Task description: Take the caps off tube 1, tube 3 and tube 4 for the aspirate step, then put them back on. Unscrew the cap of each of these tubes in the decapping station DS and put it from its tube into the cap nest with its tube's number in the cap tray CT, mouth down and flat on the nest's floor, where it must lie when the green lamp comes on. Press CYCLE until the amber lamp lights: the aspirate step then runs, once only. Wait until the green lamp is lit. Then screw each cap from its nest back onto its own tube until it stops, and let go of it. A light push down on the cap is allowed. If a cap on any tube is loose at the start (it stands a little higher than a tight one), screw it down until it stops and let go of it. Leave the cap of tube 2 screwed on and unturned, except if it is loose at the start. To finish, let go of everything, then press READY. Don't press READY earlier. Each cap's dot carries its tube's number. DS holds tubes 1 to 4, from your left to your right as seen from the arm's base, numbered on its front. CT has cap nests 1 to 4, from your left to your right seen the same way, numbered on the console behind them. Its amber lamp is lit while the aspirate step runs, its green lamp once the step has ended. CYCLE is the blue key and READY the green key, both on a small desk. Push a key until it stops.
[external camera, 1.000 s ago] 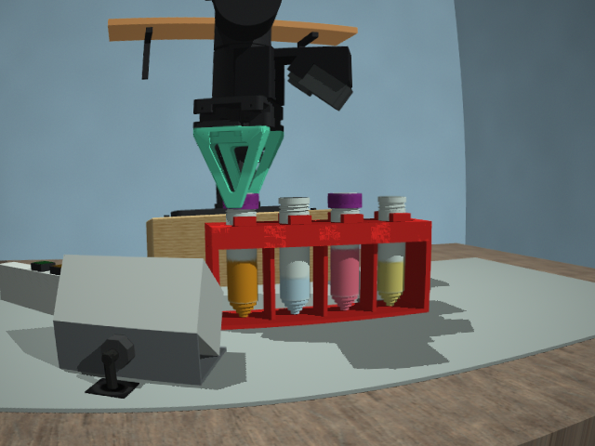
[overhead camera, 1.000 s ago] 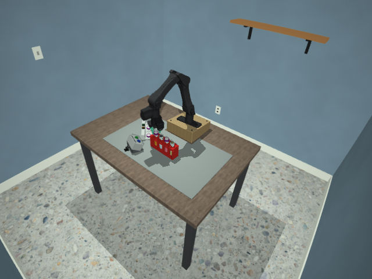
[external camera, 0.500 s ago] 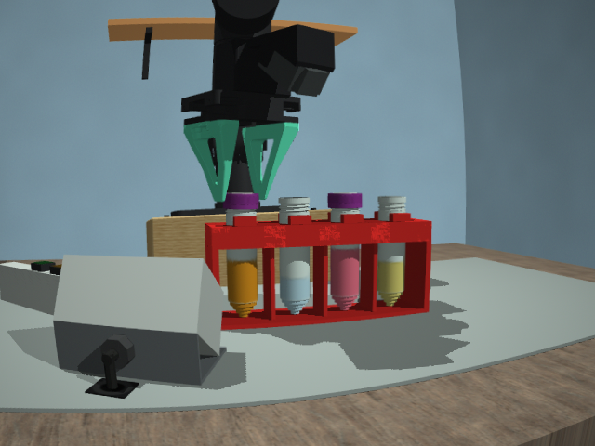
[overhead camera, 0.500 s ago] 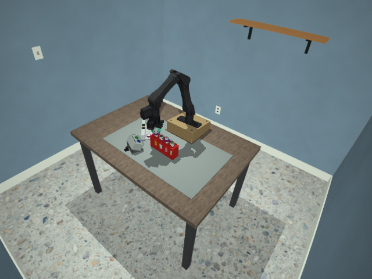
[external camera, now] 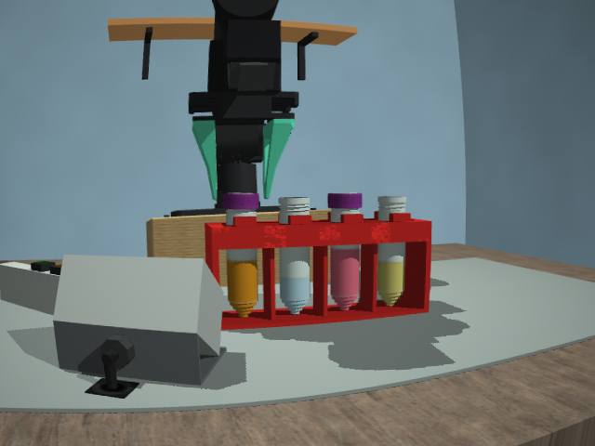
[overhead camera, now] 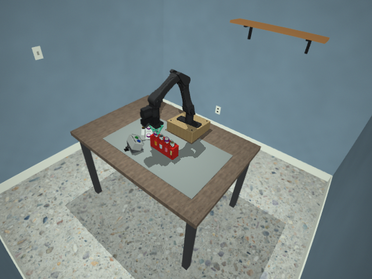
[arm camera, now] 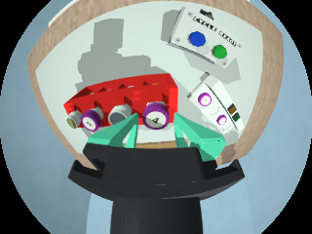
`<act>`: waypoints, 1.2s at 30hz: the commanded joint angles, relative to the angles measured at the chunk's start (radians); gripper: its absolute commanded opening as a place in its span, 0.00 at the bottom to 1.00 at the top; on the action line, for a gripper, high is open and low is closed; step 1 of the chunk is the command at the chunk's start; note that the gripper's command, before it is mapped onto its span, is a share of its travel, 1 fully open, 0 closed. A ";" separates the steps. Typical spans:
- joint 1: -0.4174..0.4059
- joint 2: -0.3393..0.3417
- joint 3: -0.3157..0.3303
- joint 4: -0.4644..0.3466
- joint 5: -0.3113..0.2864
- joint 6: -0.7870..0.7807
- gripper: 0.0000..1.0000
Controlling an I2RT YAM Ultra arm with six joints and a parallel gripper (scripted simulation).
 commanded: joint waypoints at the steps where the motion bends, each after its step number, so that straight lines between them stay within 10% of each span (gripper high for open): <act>1: 0.002 -0.009 0.008 0.002 -0.001 0.056 0.49; 2: 0.002 -0.009 0.008 0.002 -0.001 0.056 0.49; 3: 0.002 -0.009 0.008 0.002 -0.001 0.056 0.00; 36: -0.040 -0.069 0.082 -0.130 0.003 0.180 0.00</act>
